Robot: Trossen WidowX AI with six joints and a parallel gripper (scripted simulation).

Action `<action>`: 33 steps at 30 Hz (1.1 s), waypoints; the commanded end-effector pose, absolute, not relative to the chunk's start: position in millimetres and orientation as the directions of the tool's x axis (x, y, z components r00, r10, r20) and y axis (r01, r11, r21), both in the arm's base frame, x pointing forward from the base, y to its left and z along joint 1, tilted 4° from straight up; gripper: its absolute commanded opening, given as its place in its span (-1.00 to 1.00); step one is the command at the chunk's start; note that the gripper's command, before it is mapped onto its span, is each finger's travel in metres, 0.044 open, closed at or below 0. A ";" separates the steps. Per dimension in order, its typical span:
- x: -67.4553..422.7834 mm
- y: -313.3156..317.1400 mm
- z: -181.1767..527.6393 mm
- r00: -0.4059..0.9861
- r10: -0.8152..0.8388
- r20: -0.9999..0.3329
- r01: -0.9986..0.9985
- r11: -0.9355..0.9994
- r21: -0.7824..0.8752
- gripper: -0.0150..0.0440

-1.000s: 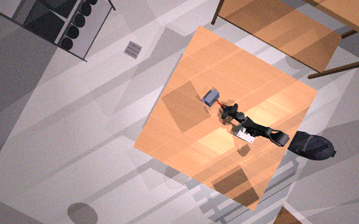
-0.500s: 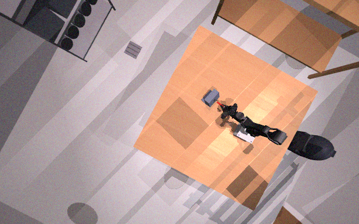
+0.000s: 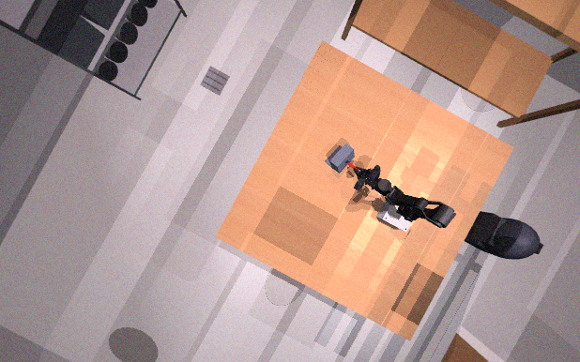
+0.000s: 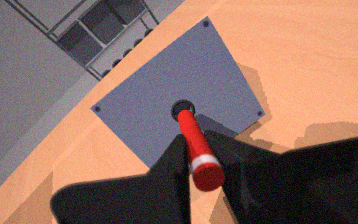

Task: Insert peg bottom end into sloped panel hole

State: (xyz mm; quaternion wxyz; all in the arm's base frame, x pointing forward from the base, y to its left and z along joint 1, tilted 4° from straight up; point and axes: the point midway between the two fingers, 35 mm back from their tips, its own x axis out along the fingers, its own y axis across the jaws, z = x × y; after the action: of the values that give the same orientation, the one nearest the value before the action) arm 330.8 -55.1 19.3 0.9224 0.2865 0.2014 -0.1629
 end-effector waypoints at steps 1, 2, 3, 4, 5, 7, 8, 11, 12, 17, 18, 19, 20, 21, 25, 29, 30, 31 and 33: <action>336.7 -56.3 17.5 0.868 -0.186 -0.460 0.413 0.785 0.462 -0.49; 337.6 -56.5 17.0 0.868 -0.186 -0.460 0.413 0.785 0.462 -0.49; 336.5 -56.3 17.3 0.868 -0.186 -0.461 0.413 0.784 0.462 -0.49; 335.3 -56.1 17.5 0.867 -0.186 -0.462 0.414 0.784 0.463 -0.49; 334.2 -55.9 17.8 0.867 -0.186 -0.463 0.415 0.783 0.463 -0.49; 333.1 -55.7 18.0 0.866 -0.186 -0.464 0.416 0.783 0.463 -0.49; 333.1 -55.7 18.0 0.866 -0.186 -0.464 0.416 0.783 0.463 -0.49; 333.1 -55.7 18.0 0.866 -0.186 -0.464 0.416 0.783 0.463 -0.49; 333.1 -55.7 18.0 0.866 -0.186 -0.464 0.416 0.783 0.463 -0.49; 333.1 -55.7 18.0 0.866 -0.186 -0.464 0.416 0.783 0.463 -0.49; 333.1 -55.7 18.0 0.866 -0.186 -0.464 0.416 0.783 0.463 -0.49; 333.3 -55.7 17.9 0.866 -0.186 -0.464 0.416 0.783 0.463 -0.49; 333.7 -55.8 17.8 0.866 -0.186 -0.464 0.416 0.783 0.463 -0.49; 334.3 -55.9 17.6 0.866 -0.186 -0.464 0.416 0.783 0.463 -0.49; 336.2 -56.3 17.1 0.866 -0.186 -0.464 0.416 0.783 0.463 -0.49; 338.0 -56.6 16.8 0.866 -0.186 -0.464 0.416 0.783 0.463 -0.49; 338.4 -56.7 16.7 0.866 -0.186 -0.464 0.416 0.783 0.463 -0.49; 338.9 -56.8 16.6 0.866 -0.186 -0.464 0.416 0.783 0.463 -0.49; 339.9 -57.0 16.3 0.866 -0.186 -0.464 0.416 0.783 0.463 -0.49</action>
State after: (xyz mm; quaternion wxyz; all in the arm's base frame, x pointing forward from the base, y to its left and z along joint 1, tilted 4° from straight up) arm 337.5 -56.7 16.2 0.9222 0.2864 0.2017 -0.1639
